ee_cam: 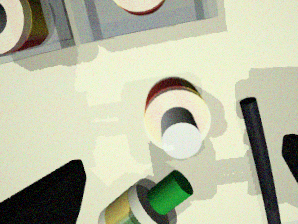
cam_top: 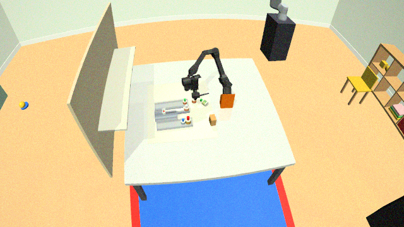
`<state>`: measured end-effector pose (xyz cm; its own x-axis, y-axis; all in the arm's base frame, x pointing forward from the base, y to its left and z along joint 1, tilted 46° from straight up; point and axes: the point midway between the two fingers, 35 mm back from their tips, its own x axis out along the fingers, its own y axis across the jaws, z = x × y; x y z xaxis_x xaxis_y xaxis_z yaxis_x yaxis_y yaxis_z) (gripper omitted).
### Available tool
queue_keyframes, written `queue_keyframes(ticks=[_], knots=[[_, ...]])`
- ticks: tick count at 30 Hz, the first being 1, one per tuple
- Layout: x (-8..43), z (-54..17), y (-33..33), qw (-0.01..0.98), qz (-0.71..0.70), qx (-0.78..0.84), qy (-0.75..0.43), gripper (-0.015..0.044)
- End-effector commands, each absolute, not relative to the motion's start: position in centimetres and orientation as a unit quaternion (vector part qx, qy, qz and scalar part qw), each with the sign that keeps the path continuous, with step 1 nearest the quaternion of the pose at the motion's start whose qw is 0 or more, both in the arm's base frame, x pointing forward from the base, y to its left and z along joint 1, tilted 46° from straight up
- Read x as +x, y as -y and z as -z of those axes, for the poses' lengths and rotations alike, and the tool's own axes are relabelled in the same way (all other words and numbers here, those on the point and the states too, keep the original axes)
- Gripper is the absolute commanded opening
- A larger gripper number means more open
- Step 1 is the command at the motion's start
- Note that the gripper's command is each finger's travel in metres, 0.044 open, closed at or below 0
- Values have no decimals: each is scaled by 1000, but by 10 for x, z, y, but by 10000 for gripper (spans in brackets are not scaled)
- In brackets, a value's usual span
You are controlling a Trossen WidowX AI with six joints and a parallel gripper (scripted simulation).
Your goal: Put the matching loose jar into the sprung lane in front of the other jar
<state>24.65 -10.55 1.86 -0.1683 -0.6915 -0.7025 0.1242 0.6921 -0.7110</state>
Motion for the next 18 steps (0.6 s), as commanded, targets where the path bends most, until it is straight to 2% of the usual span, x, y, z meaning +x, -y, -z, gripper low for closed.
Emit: queue_keyframes(ticks=[1,18], knots=[[247,-15,110,611,333,-211,-686,440],[242,6,131,611,333,-212,-686,440]])
